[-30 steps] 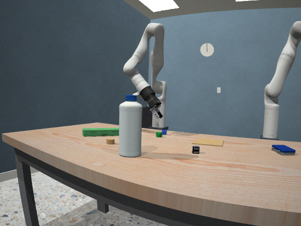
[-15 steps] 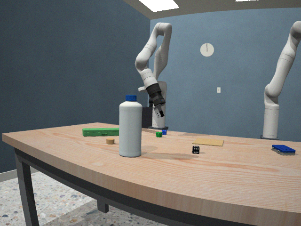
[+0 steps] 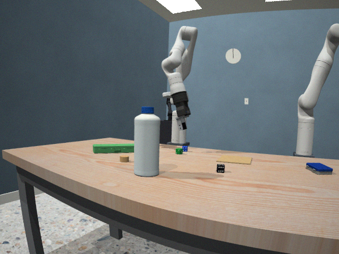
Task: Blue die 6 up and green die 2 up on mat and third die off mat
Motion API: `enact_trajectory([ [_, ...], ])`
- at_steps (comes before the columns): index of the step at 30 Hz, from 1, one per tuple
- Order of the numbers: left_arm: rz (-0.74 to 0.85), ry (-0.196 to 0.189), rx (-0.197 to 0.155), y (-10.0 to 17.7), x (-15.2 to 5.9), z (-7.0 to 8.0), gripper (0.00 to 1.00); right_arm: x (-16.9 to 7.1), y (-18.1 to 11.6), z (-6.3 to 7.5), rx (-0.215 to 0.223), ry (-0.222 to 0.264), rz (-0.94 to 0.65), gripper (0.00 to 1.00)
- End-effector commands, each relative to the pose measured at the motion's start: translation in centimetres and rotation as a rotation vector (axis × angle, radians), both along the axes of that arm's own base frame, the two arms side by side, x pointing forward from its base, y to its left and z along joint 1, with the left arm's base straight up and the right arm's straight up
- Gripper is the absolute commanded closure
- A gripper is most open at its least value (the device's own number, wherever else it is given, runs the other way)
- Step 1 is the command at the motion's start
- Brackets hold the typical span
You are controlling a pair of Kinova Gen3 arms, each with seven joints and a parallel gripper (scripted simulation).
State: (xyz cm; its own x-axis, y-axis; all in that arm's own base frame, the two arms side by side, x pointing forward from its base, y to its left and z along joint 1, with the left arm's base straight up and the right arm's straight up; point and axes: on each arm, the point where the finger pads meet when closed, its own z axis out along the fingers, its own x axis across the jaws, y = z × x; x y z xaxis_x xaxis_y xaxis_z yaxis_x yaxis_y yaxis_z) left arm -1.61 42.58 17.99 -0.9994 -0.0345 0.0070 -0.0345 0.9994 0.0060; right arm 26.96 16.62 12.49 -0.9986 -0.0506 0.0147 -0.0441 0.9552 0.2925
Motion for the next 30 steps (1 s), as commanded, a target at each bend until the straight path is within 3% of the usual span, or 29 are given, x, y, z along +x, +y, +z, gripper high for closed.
enact_trajectory([
  [1, -0.002, -0.007, -0.006, -0.1, 0.2, 0.0, 0.0, 0.0, 1.3, 0.5, -0.06, -0.014, 0.025, 0.21],
  [4, -0.002, -0.007, -0.006, -0.1, 0.2, 0.0, 0.0, 0.0, 1.4, 0.5, -0.074, -0.014, 0.025, 0.21],
  [19, -0.002, -0.007, -0.006, -0.1, 0.2, 0.0, 0.0, -0.1, 2.3, 1.1, -0.249, -0.026, 0.026, 0.21],
  [30, -0.002, -0.007, -0.006, -0.1, 0.2, 0.0, 0.0, -0.1, 2.5, 1.4, -0.291, -0.032, 0.025, 0.21],
])
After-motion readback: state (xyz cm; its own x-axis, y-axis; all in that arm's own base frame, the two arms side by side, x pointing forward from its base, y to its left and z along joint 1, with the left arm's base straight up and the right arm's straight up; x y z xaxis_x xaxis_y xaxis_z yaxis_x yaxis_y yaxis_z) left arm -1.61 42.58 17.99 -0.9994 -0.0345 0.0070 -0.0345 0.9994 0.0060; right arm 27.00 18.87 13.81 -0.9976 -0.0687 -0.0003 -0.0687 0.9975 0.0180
